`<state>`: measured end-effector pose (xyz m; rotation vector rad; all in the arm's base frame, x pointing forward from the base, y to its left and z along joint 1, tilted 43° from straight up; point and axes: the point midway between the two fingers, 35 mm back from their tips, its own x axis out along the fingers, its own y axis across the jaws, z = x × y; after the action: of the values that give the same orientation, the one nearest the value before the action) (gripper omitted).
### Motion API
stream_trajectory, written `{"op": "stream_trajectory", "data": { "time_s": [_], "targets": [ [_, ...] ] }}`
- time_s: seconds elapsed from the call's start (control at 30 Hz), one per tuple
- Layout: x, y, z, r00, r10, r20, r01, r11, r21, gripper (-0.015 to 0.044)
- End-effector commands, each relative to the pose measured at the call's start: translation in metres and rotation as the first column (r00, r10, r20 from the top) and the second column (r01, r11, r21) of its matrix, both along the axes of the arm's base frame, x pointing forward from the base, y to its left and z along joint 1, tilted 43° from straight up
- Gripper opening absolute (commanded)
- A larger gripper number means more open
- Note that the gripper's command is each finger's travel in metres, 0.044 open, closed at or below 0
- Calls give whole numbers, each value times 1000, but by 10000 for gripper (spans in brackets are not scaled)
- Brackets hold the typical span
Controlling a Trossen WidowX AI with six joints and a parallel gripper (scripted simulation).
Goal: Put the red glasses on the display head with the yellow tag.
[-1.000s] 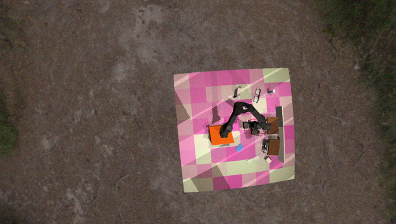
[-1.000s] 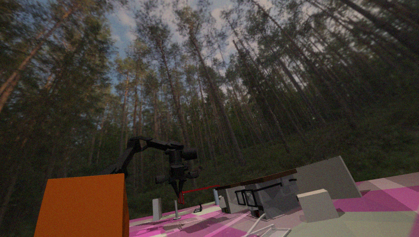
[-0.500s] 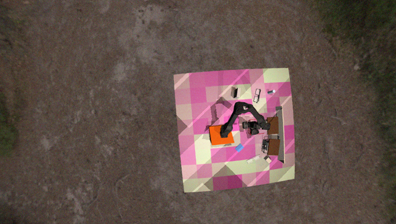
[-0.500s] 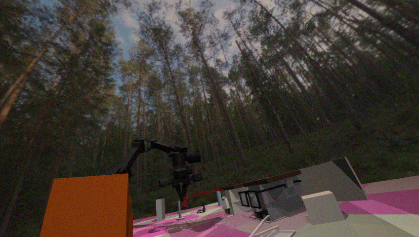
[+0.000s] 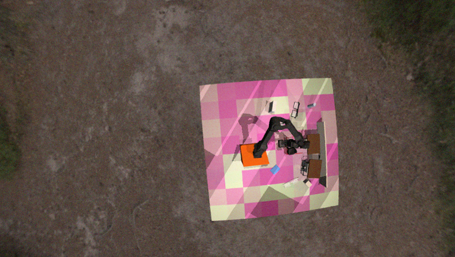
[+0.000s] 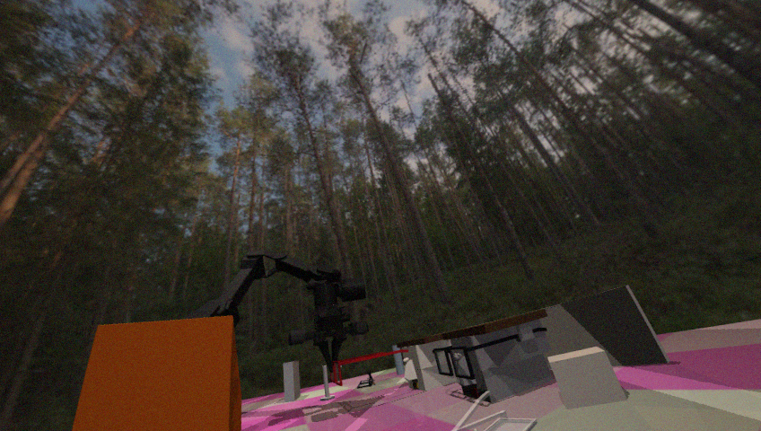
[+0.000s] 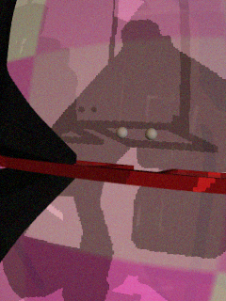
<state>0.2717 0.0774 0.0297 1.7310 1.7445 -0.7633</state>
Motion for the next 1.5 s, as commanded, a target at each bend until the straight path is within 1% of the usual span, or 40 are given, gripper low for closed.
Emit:
{"op": "stream_trajectory", "data": {
  "time_s": [0.0,0.23,1.47],
  "targets": [
    [-2,3,-3,1000,-1,-9,1,1000,3,0],
    [2,3,-3,1000,-1,-9,1,1000,3,0],
    [55,3,-3,1000,-2,-5,2,1000,3,0]
  ]
}}
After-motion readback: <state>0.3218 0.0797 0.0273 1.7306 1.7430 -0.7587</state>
